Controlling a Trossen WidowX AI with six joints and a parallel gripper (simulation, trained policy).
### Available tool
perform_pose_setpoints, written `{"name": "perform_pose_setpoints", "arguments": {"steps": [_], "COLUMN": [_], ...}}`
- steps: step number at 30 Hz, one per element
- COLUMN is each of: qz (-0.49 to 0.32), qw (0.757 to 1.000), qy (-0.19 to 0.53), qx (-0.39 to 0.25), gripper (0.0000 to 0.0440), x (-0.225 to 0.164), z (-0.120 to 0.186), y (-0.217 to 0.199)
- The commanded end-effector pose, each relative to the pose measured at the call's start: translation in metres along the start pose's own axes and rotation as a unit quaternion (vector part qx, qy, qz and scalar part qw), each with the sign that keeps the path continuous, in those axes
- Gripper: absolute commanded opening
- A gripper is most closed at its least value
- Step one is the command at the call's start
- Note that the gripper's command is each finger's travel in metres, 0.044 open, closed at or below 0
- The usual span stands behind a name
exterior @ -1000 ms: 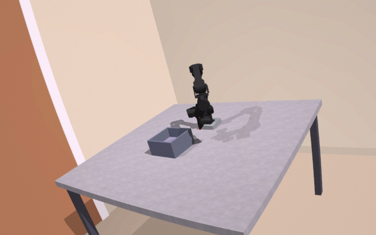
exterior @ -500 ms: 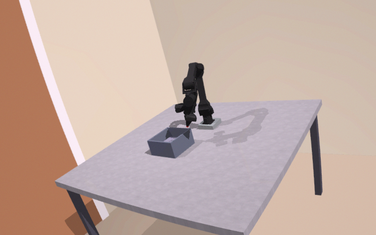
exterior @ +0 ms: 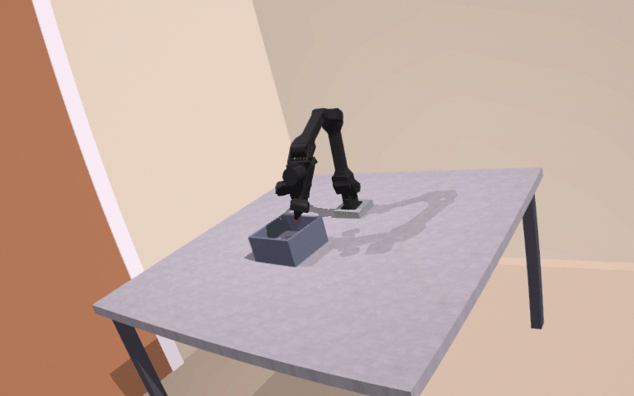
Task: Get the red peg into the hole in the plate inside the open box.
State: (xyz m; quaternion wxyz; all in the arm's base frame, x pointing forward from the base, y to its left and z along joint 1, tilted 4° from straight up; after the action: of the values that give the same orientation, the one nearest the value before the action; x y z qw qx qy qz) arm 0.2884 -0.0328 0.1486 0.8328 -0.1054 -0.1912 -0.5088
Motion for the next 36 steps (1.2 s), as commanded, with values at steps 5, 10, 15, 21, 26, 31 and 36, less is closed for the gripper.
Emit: {"name": "perform_pose_setpoints", "arguments": {"steps": [5,10,15,21,26,31,36], "qz": [0.012,0.031,0.053,0.083,0.097,0.115,0.123], "qw": [1.000,0.999,0.998,0.995,0.993,0.990,0.989], "qy": [0.009,0.020,0.032,0.051,0.067,0.078,0.082], "qx": [0.003,0.006,0.012,0.018,0.019,0.018,0.024], "gripper": [0.0001,0.0000,0.0000,0.0009,0.0112,0.0140,0.0144], "x": [0.017,0.025,0.028,0.026,0.025,0.031,0.044], "z": [-0.021,-0.035,-0.049,-0.064,-0.073,-0.073,-0.066], "y": [0.003,0.004,0.005,0.006,0.006,0.005,0.013]}}
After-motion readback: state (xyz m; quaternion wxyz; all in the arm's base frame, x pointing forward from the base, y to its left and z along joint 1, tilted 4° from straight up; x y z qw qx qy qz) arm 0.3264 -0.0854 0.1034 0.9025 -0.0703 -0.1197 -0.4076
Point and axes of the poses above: the point midway between the two fingers, 35 mm back from their tips, its own z axis back along the fingers, its own y axis across the jaws, x = y × z, the point moved 1 cm from there along z, back along the fingers, and after that the axes turned 4 degrees about -z, right-handed, at the moved point
